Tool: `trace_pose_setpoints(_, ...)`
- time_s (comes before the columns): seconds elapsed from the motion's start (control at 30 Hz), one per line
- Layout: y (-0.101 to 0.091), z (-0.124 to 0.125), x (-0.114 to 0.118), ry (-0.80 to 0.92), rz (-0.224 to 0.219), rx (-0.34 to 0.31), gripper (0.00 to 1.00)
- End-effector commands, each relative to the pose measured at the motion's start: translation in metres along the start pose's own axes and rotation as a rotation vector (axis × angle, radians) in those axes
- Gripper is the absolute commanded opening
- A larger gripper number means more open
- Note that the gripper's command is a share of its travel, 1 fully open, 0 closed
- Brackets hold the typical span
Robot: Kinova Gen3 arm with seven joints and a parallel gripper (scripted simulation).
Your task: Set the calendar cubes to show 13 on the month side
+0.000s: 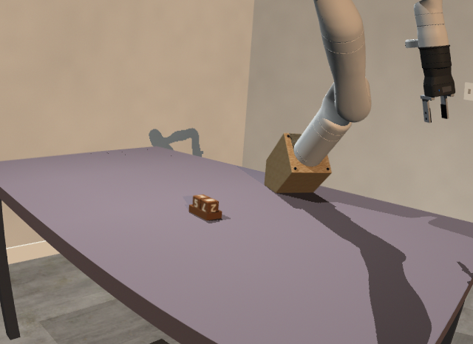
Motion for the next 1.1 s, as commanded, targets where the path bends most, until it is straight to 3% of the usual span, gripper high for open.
trace_pose_setpoints(0.0,-0.006,-0.019,-0.02,0.116,0.011,-0.047,1.0)
trace_pose_setpoints(0.2,-0.015,-0.057,-0.085,0.438,0.088,-0.153,1.0)
trace_pose_setpoints(0.23,-0.015,-0.057,-0.086,0.44,0.089,-0.154,1.0)
trace_pose_setpoints(0.3,-0.021,-0.066,-0.115,0.567,0.117,-0.192,1.0)
trace_pose_setpoints(0.37,-0.021,-0.066,-0.115,0.567,0.117,-0.192,1.0)
trace_pose_setpoints(0.4,-0.024,-0.069,-0.131,0.633,0.131,-0.211,1.0)
trace_pose_setpoints(0.77,-0.024,-0.069,-0.131,0.633,0.131,-0.211,1.0)
trace_pose_setpoints(0.8,-0.027,-0.071,-0.147,0.7,0.145,-0.23,1.0)
trace_pose_setpoints(1.07,-0.027,-0.071,-0.147,0.7,0.145,-0.23,1.0)
Point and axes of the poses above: the point where the finger pads meet when closed, its own y axis out along the fingers, its own x axis across the jaws, z = x × y, the point moved 10 cm from there along -y, back along the fingers, and after that the axes turned 15 degrees about -y, right-handed, at the moved point
